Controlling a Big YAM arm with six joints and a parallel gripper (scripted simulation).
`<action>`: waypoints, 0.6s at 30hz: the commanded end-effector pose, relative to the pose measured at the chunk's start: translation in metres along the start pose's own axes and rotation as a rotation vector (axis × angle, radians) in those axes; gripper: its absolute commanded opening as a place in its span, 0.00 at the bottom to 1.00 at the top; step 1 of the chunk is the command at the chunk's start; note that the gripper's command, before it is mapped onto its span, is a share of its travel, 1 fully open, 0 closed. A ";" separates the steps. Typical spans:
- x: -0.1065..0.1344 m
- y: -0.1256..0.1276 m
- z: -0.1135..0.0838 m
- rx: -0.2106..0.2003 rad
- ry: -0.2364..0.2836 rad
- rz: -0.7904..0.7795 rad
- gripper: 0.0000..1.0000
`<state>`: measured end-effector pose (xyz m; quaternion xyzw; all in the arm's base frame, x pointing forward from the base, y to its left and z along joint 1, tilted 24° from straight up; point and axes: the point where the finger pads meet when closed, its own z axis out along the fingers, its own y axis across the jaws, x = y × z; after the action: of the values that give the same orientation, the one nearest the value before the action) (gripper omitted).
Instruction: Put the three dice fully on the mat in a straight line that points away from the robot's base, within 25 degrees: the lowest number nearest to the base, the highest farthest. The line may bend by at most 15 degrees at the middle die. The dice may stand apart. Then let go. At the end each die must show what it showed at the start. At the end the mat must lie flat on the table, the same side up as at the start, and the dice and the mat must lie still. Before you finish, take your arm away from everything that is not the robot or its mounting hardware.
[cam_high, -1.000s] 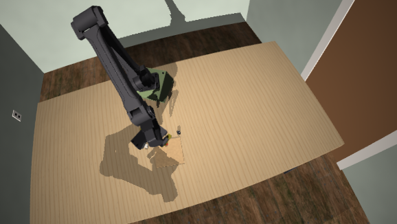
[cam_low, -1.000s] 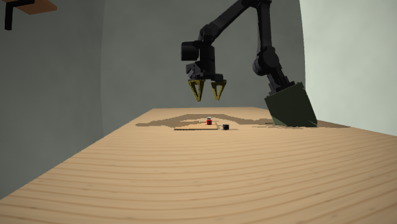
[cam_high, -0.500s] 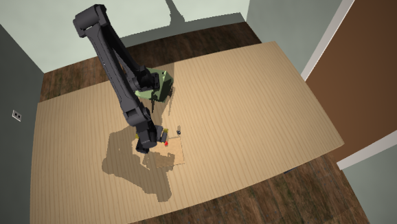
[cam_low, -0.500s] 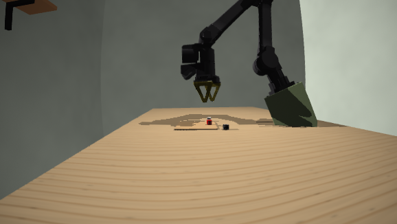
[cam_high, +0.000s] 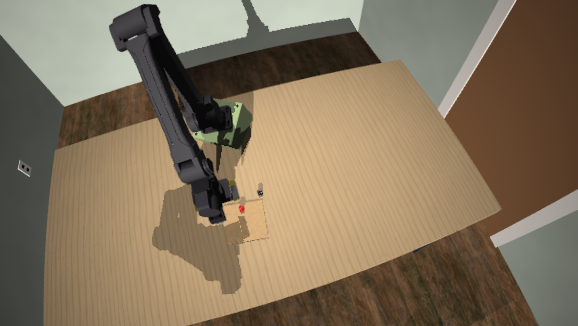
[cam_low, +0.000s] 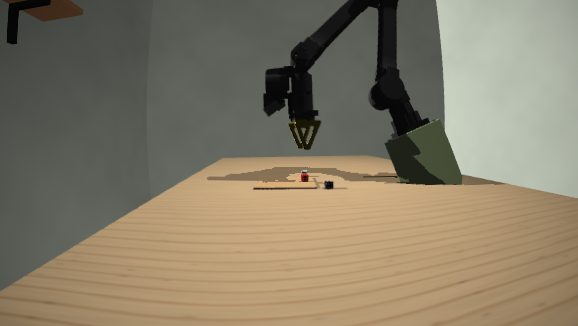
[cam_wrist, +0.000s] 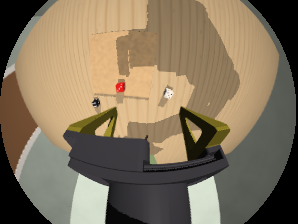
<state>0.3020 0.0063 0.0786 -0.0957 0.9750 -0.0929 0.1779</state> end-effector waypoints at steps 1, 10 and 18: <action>-0.012 -0.011 -0.008 0.017 -0.054 -0.184 1.00; -0.015 -0.020 -0.010 0.027 -0.061 -0.400 1.00; -0.008 -0.031 -0.006 0.037 -0.051 -0.717 1.00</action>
<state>0.3017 -0.0148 0.0781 -0.3643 0.9091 -0.1395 0.1459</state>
